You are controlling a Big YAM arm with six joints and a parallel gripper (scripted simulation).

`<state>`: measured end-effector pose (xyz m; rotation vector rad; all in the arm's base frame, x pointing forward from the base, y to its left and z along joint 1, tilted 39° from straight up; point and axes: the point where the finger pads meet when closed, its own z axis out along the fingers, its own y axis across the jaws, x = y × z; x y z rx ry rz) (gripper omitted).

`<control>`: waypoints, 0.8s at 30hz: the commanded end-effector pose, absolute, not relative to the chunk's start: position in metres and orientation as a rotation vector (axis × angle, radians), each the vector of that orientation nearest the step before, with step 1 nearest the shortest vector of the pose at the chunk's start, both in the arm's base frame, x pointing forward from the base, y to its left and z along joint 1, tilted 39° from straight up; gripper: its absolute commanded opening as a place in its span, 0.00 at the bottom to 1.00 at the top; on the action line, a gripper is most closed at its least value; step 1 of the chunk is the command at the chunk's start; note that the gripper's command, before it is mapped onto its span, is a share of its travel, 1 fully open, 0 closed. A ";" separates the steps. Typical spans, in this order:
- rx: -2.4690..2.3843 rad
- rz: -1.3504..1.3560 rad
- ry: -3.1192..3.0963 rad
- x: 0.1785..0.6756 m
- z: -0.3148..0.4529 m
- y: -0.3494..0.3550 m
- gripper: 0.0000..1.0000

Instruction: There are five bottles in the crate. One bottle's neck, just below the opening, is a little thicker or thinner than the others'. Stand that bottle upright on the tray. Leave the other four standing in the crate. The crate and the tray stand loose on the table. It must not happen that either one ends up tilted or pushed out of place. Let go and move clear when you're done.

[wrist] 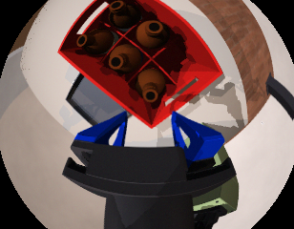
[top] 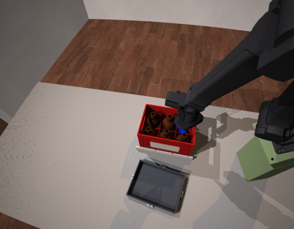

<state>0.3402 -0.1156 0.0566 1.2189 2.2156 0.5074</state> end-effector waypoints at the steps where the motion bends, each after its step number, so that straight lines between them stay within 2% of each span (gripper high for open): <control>1: 1.214 0.506 2.231 0.336 0.053 -0.114 0.61; 24: 1.222 0.513 2.227 0.342 0.047 -0.111 0.61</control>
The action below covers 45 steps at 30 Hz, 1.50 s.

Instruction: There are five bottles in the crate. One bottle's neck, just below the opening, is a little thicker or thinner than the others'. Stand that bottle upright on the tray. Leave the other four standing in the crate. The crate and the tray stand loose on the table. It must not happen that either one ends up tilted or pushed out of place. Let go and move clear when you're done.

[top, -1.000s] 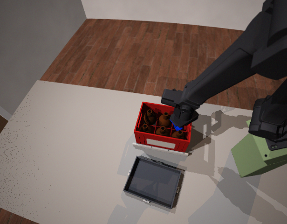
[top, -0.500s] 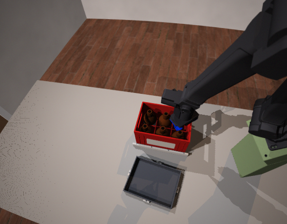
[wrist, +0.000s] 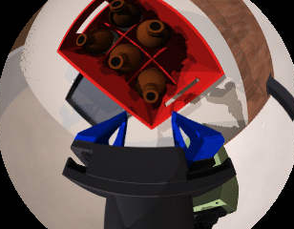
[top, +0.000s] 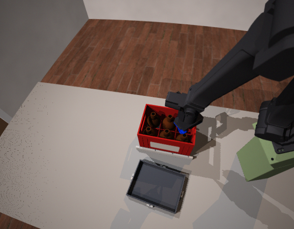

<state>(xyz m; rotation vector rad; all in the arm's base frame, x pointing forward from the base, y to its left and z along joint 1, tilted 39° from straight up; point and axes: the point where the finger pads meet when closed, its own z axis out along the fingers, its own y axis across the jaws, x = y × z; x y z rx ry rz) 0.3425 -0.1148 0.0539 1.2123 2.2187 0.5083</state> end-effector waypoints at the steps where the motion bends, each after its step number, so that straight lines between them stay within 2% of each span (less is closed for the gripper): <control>1: 1.222 0.513 2.227 0.342 0.047 -0.111 0.61; 45: 1.223 0.513 2.216 0.370 0.021 -0.112 0.61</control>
